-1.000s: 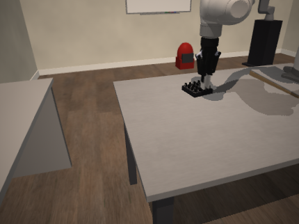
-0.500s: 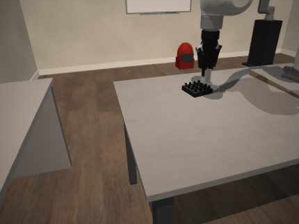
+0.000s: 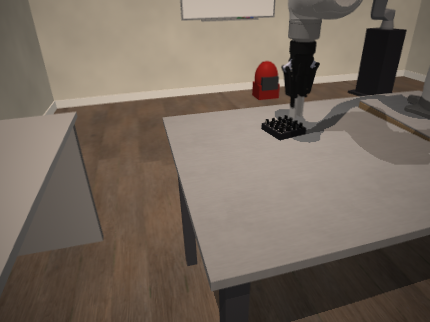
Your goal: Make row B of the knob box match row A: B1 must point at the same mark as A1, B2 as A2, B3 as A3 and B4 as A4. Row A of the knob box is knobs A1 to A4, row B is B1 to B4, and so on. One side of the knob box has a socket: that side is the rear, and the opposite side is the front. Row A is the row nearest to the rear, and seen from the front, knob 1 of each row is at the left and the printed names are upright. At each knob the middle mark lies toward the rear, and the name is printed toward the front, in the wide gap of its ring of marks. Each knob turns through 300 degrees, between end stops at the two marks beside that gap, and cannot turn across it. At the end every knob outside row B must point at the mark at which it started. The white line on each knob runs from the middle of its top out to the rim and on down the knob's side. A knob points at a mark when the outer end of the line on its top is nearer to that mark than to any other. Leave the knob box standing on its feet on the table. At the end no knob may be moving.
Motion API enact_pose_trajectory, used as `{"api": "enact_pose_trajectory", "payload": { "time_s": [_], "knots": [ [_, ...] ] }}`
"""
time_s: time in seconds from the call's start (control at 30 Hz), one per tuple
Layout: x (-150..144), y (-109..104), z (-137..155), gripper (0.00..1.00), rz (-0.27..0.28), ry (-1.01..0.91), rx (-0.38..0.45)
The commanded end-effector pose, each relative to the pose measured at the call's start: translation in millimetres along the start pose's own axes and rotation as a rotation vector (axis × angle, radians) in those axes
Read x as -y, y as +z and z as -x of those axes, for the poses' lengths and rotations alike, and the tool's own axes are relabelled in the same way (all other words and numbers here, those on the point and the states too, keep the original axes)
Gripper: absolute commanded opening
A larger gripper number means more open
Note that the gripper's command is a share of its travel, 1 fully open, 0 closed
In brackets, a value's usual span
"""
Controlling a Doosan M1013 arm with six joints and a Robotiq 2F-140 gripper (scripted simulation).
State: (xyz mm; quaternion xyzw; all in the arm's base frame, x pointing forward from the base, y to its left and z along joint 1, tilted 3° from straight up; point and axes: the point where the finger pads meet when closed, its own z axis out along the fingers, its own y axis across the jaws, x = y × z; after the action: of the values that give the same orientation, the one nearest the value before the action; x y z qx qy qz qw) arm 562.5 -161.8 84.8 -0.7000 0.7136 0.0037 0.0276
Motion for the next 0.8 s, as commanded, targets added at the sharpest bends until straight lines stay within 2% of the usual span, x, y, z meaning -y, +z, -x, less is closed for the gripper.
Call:
{"api": "enact_pose_trajectory", "payload": {
  "time_s": [0.0,0.03,0.07,0.33,0.47,0.7,0.77],
  "knots": [
    [0,0,0,0.12,0.0,0.0,0.0],
    [0,0,0,0.12,0.0,0.0,0.0],
    [0,0,0,1.0,0.0,0.0,0.0],
    [0,-8,0,1.0,0.0,0.0,0.0],
    [0,-25,0,1.0,0.0,0.0,0.0],
    [0,-67,0,1.0,0.0,0.0,0.0],
    [0,-67,0,1.0,0.0,0.0,0.0]
  ]
}}
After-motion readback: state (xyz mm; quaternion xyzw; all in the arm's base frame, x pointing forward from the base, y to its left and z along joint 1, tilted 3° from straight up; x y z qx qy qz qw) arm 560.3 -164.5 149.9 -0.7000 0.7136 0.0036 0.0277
